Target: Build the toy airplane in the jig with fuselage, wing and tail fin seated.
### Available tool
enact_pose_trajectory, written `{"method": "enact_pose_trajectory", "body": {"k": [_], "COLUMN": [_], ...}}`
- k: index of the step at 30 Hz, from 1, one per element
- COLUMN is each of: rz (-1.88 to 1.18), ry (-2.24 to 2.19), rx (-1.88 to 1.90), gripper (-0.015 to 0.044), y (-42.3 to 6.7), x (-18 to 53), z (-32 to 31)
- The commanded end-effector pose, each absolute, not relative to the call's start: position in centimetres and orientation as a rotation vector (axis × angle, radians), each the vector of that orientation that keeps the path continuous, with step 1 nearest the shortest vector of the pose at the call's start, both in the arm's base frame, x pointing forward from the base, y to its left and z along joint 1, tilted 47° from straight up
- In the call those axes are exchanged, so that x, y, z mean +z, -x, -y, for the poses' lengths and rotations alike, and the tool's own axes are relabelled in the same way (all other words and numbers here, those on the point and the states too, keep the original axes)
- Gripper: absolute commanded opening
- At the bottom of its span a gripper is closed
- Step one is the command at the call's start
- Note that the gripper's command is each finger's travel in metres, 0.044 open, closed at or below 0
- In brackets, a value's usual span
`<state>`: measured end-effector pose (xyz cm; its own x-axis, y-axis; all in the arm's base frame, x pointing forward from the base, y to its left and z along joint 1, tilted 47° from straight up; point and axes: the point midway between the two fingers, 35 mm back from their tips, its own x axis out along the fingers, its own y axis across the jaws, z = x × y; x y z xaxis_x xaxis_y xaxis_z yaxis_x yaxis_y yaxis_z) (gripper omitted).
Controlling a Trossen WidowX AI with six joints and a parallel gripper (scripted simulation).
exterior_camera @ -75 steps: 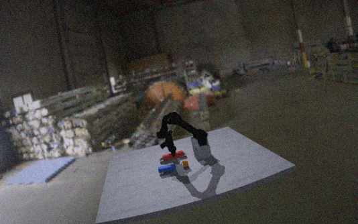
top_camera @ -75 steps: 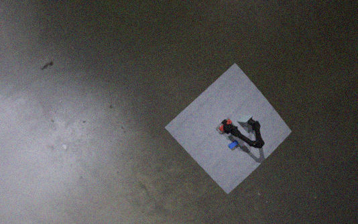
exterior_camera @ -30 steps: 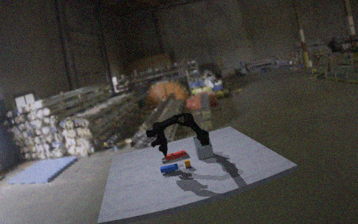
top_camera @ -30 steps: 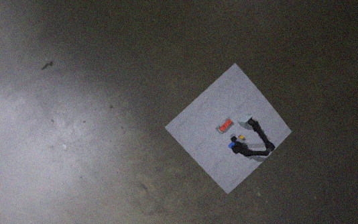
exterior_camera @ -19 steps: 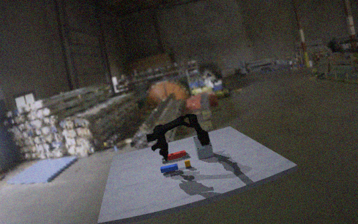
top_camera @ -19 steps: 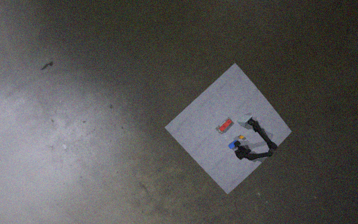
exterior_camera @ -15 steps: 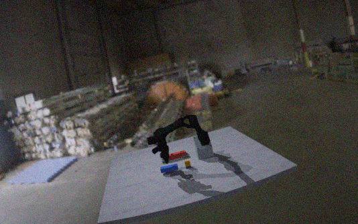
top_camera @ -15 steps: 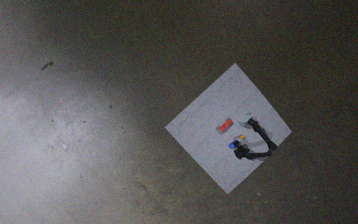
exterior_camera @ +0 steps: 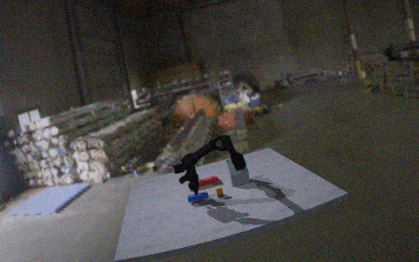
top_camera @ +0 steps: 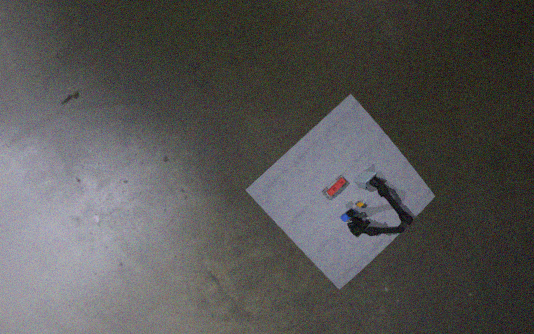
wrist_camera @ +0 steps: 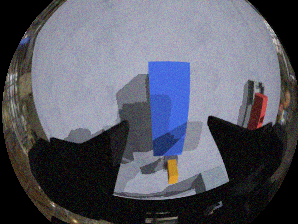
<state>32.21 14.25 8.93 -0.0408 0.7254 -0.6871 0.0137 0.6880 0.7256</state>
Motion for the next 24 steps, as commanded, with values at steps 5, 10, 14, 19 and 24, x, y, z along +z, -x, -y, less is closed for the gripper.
{"method": "enact_pose_trajectory", "body": {"k": [5,10,14,19,24], "rz": [-1.533,-1.532,-1.532,-1.533,-1.533], "ry": [-0.643,-0.643,-0.643,-0.645,-0.646], "rx": [0.639,0.64,0.641,0.64,0.64], "gripper": [0.044,0.044,0.044,0.044,0.044], "y": [-31.9,-31.9,-31.8,-31.7,-31.7], "x": [7.7,7.2,6.7,6.2,5.9], "z": [-15.3,-15.9,-16.3,-16.9,-17.2]}}
